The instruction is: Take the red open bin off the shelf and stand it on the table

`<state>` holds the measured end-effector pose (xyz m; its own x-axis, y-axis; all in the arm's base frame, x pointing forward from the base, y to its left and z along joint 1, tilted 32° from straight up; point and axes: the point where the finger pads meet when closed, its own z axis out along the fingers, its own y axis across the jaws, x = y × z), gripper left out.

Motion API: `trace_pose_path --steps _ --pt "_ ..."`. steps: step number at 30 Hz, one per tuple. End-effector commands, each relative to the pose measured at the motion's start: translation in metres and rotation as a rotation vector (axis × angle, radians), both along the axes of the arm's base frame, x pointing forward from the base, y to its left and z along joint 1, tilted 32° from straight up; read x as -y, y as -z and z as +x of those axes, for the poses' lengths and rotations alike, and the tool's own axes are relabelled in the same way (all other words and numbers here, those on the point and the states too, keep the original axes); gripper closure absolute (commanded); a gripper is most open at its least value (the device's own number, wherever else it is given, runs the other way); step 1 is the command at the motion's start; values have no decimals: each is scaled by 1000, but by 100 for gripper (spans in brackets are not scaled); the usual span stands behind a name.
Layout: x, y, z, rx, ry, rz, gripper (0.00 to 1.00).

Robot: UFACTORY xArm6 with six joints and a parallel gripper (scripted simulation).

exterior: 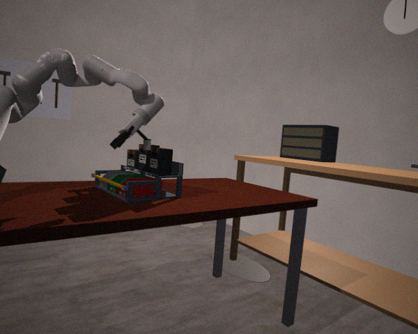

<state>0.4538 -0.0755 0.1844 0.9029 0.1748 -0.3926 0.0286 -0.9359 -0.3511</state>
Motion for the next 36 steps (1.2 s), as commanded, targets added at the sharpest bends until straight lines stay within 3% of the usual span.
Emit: trace_pose_path --steps 1,4,9,21,26,36 --pt "-1 -1 1 4 -8 -2 0" --pt "-1 -1 1 4 -8 -2 0" --pt "-43 -2 9 4 -8 -1 0" --pt "-43 -2 9 4 -8 -1 0" --pt "-97 -1 7 4 -216 -1 0" --pt "-97 -1 7 4 -216 -1 0"
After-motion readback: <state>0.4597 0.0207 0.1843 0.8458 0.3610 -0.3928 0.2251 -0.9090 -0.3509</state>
